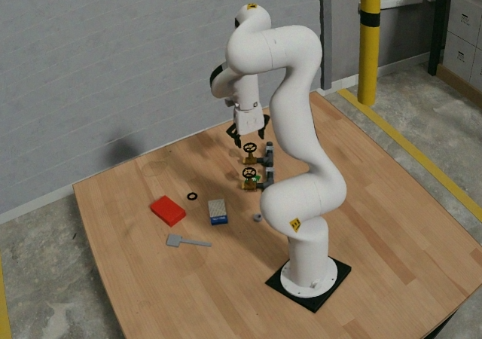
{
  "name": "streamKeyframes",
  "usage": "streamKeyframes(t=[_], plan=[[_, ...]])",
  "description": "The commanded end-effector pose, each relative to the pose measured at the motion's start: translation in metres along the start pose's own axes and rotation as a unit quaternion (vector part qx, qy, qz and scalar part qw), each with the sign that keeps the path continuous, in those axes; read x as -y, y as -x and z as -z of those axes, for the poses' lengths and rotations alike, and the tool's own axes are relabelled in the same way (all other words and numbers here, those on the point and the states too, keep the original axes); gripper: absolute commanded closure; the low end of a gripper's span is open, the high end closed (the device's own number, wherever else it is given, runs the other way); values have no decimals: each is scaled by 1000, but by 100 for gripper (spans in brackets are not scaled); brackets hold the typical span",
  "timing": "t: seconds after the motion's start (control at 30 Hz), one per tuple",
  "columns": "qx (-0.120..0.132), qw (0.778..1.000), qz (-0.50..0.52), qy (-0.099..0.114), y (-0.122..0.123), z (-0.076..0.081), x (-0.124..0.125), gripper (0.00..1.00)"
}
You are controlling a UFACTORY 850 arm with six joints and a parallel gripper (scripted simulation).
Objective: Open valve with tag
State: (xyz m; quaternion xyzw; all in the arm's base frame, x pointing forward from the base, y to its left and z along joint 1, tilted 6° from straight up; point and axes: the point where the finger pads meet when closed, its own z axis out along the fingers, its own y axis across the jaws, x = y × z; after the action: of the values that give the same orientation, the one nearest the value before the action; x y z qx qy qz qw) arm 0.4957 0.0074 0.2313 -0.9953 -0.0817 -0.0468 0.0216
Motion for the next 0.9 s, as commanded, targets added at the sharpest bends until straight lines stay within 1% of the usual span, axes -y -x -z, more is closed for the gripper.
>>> streamKeyframes(t=[0.0,0.13,0.23,0.3,0.37,0.47,0.53,0.63,0.73,0.87], plan=[[-1,1000,-4,0,-1,1,0,0],[-2,999,-48,0,2,-2,2,0],[-2,993,-118,-1,6,-7,4,0],[-3,984,-180,-1,10,-11,7,0],[-3,984,-180,-1,10,-11,7,0],[-3,957,-289,-1,17,-18,13,0],[-4,945,-328,-5,22,-23,16,0],[-4,917,-398,-9,30,-31,22,0],[-3,885,-466,-13,36,-38,27,0],[-3,833,-552,-16,42,-44,31,0]])
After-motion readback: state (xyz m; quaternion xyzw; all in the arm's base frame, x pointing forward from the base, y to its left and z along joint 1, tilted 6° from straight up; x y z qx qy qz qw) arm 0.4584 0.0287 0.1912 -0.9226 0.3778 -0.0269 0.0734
